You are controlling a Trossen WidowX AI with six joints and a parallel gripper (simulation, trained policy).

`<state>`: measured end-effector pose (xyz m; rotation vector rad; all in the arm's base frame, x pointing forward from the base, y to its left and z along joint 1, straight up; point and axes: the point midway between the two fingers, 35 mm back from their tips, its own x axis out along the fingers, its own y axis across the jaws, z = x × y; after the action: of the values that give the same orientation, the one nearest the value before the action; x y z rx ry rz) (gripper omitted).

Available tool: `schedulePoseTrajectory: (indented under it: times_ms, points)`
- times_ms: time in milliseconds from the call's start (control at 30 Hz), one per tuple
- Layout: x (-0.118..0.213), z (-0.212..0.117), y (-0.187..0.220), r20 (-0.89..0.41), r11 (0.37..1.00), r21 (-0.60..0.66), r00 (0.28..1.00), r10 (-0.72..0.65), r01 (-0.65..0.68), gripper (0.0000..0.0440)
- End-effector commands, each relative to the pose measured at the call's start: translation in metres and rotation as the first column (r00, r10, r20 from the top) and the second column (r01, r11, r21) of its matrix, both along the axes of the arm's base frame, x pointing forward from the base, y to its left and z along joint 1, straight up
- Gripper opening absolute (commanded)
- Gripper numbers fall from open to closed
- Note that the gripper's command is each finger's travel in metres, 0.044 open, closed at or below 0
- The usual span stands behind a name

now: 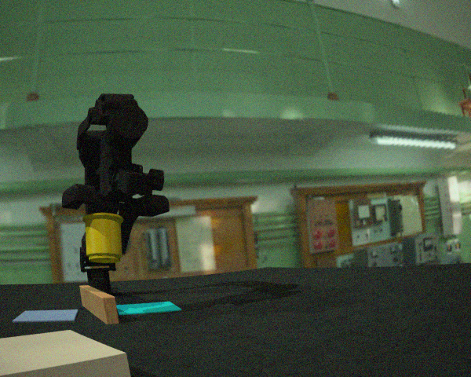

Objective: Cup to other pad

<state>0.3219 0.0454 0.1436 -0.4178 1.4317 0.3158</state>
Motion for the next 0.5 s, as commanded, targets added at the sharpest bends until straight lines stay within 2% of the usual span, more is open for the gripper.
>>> schedulePoseTrajectory:
  times_ms: [0,467]
  points:
    - [-0.003,-0.004,0.015,0.005,1.0,0.009,1.0,0.012,-0.012,0.0]
    - [-0.018,-0.021,0.057,0.021,0.999,0.02,0.999,0.041,-0.041,0.0]
